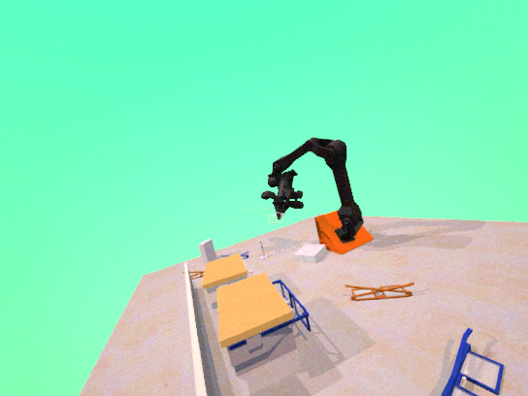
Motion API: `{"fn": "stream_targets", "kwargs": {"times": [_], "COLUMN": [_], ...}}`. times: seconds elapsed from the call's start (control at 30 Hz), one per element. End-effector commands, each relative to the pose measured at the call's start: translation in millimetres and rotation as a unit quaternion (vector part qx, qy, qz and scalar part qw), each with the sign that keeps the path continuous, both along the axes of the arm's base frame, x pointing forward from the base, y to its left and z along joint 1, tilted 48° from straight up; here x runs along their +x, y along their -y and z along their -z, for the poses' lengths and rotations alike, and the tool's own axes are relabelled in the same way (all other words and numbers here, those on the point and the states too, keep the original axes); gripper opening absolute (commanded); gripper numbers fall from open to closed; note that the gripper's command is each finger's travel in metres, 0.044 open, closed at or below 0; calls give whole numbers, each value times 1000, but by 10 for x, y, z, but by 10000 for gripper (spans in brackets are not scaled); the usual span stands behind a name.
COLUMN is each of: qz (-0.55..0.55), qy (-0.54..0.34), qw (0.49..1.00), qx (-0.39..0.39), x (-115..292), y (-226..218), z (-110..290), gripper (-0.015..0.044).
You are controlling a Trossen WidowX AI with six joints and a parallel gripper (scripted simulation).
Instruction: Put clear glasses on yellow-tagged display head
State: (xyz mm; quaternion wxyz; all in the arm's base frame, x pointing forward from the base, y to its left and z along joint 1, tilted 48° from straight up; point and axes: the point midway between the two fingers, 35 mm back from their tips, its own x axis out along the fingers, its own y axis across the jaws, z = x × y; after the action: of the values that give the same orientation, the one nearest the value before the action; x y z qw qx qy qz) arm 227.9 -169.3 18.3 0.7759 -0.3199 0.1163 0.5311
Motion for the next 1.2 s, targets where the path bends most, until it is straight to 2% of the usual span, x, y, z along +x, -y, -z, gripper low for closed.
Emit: {"fn": "stream_targets", "kwargs": {"times": [0.0, 0.83, 1.17], "qz": [6, 5, -30], "qy": [58, 43, -18], "qw": [998, 999, 999], "qx": [-19, -13, -3], "x": [-93, -85, 116], "y": [49, 37, -274], "z": [-41, -32, -262], "gripper": [0, 0, 0]}}
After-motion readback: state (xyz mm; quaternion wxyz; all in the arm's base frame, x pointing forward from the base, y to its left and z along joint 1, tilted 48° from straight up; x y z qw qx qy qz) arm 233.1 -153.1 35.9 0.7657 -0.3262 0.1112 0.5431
